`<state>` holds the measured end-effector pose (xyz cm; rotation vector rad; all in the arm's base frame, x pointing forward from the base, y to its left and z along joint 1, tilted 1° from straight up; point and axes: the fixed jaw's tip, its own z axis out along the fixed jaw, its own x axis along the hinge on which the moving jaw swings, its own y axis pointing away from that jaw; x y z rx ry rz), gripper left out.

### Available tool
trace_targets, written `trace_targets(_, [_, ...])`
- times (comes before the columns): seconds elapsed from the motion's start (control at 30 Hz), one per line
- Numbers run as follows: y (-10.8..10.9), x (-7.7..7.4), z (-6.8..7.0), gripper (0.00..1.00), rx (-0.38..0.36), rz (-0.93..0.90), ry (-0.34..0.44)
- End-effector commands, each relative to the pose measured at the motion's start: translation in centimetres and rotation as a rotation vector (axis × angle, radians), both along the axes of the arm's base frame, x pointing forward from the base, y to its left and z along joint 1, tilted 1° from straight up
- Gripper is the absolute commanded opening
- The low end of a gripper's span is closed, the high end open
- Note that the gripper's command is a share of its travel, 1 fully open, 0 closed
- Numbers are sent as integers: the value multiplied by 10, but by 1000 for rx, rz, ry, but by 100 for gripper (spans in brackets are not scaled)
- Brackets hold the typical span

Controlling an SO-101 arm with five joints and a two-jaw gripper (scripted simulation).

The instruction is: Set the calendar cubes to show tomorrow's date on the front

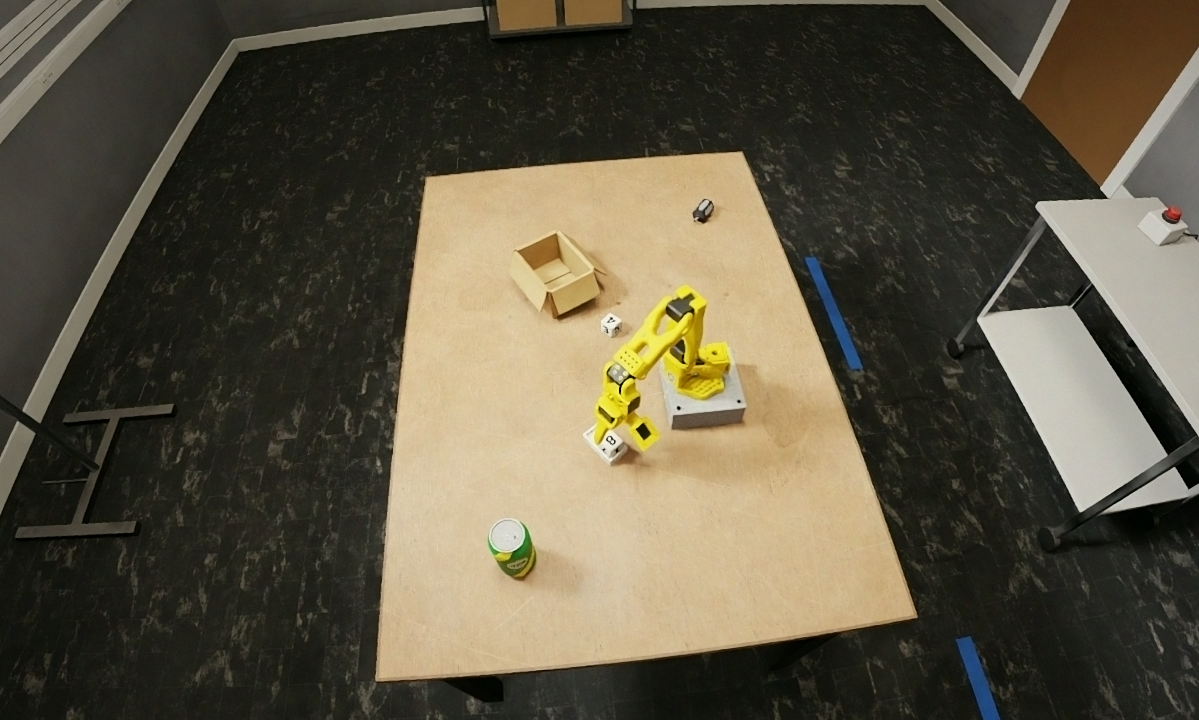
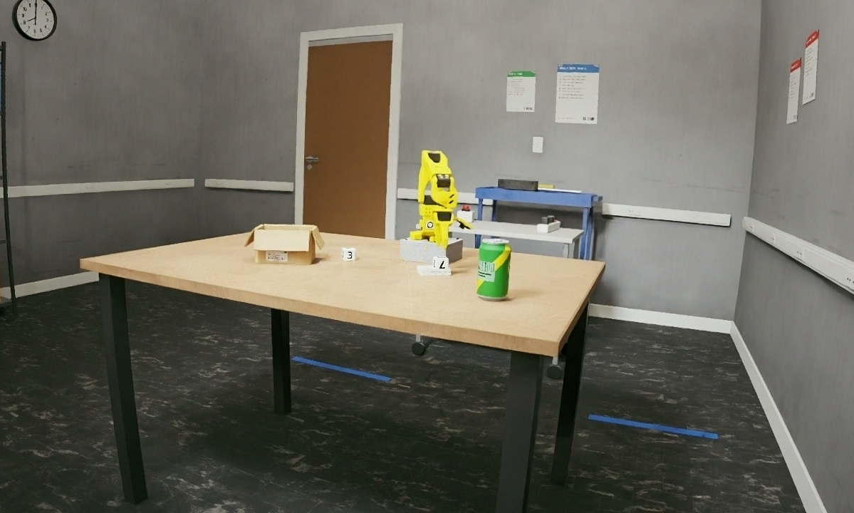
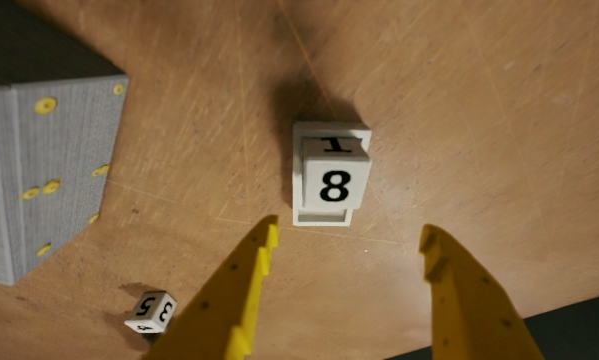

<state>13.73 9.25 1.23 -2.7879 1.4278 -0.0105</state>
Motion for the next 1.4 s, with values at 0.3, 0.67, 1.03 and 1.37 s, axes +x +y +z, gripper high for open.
trace_targets(0.3, [-1,-5,-5,35,-15,3,24])
trace_targets(0.67, [-1,-5,-10,35,-15,3,24])
trace_targets(1.03, [0,-5,-22,35,-15,3,24])
trace_targets(1.37, [-1,-5,-36,35,-15,3,24])
